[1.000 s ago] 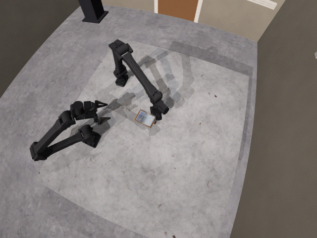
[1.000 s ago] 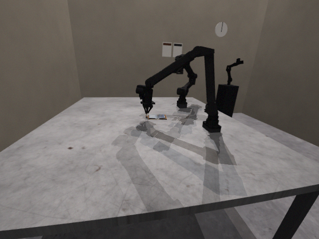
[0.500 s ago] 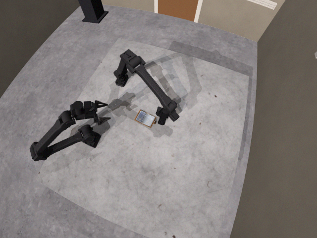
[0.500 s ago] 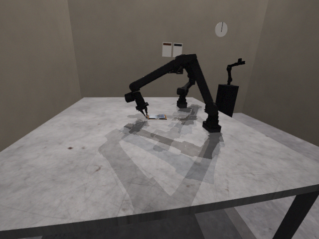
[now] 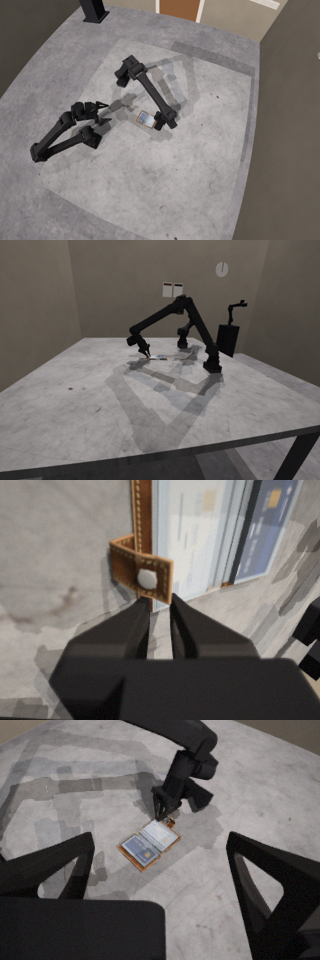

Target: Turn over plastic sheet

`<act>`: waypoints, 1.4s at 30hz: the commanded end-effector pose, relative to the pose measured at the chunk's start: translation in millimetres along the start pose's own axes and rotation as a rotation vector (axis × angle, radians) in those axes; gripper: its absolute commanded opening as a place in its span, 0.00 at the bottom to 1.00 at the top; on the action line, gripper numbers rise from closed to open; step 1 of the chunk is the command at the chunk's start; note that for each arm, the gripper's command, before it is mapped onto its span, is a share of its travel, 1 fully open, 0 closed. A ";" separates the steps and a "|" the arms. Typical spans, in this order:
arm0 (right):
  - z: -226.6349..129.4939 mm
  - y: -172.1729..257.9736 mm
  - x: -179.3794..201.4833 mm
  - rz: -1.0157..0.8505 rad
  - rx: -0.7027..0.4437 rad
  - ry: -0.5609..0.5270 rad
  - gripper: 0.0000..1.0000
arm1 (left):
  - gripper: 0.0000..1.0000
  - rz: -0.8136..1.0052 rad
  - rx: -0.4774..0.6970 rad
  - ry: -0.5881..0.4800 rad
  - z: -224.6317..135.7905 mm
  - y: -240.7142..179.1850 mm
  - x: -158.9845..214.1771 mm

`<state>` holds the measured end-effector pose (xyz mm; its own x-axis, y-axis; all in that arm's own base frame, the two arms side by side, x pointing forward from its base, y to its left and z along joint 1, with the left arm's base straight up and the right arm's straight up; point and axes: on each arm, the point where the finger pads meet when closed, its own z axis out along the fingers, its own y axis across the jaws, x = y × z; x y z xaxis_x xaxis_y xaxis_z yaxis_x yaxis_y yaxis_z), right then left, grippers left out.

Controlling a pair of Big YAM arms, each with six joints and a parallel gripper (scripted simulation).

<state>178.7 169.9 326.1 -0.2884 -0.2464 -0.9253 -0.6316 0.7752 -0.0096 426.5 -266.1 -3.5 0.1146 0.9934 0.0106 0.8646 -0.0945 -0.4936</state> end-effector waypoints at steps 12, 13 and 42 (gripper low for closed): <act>-5.7 -1.1 -12.6 0.017 0.004 -0.028 1.00 | 0.16 0.018 -0.012 -0.018 3.5 13.6 4.8; -5.7 -1.1 -12.6 0.017 0.004 -0.028 1.00 | 0.16 0.019 -0.018 -0.019 1.2 15.5 4.2; -5.7 -1.1 -12.6 0.017 0.004 -0.028 1.00 | 0.01 0.015 -0.019 -0.012 -18.2 -26.4 -5.1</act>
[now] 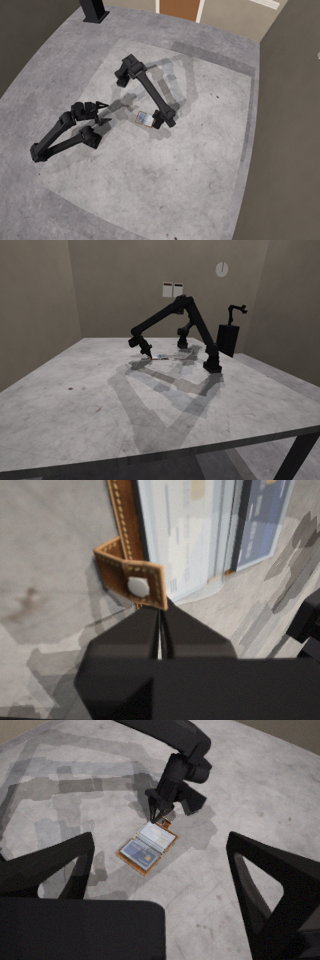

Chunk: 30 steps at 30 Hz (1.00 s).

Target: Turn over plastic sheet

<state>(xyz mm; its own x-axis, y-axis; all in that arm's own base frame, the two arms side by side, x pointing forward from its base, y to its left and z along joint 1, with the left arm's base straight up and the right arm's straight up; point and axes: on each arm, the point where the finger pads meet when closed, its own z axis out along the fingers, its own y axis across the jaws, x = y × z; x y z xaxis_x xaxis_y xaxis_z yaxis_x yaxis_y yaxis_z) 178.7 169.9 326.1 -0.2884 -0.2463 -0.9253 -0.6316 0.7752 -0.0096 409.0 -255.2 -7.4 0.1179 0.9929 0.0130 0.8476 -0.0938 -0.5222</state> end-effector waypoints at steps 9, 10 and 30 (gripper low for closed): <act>-5.7 -1.1 -12.6 0.017 0.004 -0.028 1.00 | 0.01 0.018 -0.055 -0.021 -33.4 -12.2 -9.4; -5.7 -1.1 -12.6 0.017 0.004 -0.028 1.00 | 0.01 0.018 -0.055 -0.021 -33.6 -12.1 -9.3; -5.7 -1.1 -12.6 0.017 0.004 -0.028 1.00 | 0.01 -0.013 -0.408 0.026 -34.1 -37.2 -11.7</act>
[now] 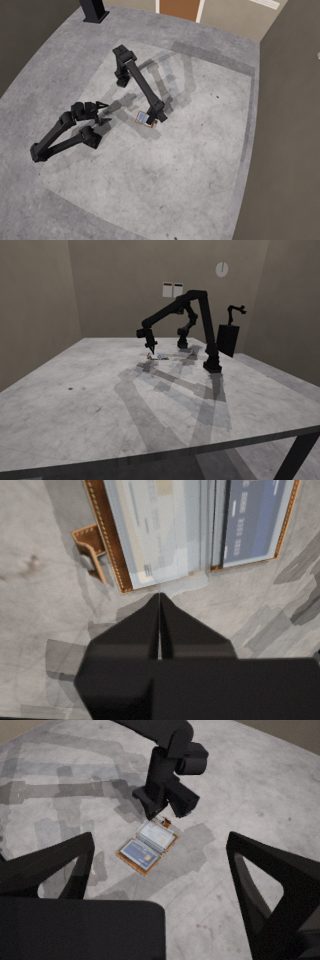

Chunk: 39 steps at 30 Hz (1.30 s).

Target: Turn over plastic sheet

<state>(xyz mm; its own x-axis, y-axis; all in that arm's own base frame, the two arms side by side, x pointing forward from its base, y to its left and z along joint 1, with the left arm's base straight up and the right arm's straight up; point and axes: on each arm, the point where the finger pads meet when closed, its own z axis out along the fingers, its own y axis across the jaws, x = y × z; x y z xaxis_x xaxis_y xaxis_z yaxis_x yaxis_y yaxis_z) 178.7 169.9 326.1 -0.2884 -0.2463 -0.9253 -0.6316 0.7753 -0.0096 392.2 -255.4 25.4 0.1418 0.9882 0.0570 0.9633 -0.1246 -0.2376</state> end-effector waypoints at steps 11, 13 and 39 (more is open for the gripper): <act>-5.7 -1.1 -12.6 0.017 0.004 -0.028 1.00 | 0.01 -0.048 -0.362 0.010 -25.1 -17.7 -10.2; -5.7 -1.1 -12.6 0.017 0.004 -0.028 1.00 | 0.01 -0.050 -0.388 0.013 -25.7 -19.5 -10.3; -5.7 -0.5 -10.5 0.025 0.000 -0.020 1.00 | 0.01 -0.084 -0.520 0.007 -36.2 -20.1 -11.8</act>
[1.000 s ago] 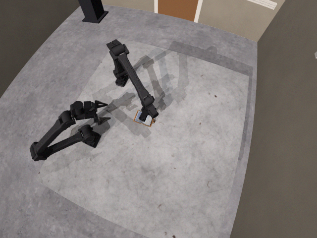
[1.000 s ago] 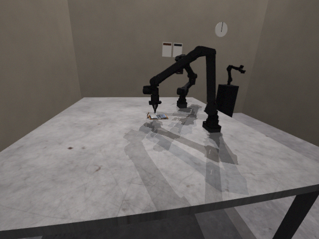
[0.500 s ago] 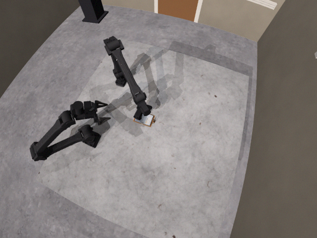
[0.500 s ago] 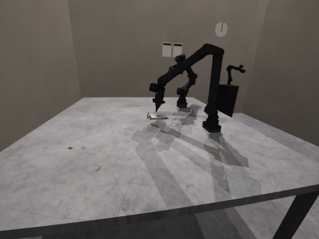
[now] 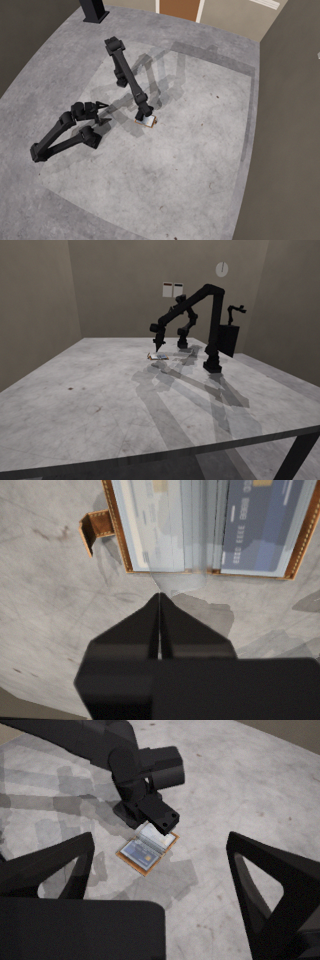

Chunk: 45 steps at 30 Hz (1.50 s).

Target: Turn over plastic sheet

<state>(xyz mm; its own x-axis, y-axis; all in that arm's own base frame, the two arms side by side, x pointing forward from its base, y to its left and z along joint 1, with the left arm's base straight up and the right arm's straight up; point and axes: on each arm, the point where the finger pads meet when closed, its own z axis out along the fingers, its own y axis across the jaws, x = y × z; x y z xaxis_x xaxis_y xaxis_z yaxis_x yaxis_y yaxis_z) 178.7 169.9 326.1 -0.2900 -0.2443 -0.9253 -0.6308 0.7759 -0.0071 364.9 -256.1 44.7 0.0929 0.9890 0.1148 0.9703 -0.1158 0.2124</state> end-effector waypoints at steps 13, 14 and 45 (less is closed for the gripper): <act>-7.2 18.3 9.8 -0.041 -0.114 0.063 1.00 | 0.01 -0.172 -0.048 -0.104 -13.0 -21.5 -12.0; -7.6 20.2 11.7 -0.045 -0.126 0.071 1.00 | 0.01 -0.179 -0.047 -0.112 -12.7 -26.2 -12.8; -9.9 30.4 19.4 -0.052 -0.188 0.103 1.00 | 0.01 -0.153 -0.045 -0.117 -1.1 -61.9 -20.8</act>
<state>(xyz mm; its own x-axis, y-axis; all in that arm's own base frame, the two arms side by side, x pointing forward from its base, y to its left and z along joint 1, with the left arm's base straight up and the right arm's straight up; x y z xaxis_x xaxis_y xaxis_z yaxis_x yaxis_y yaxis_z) 148.6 183.8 301.9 -0.3299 -0.3504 -0.8766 -0.7625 0.6464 0.0285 291.9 -258.2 20.2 -0.0164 0.9999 0.0019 0.9734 0.0155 0.2287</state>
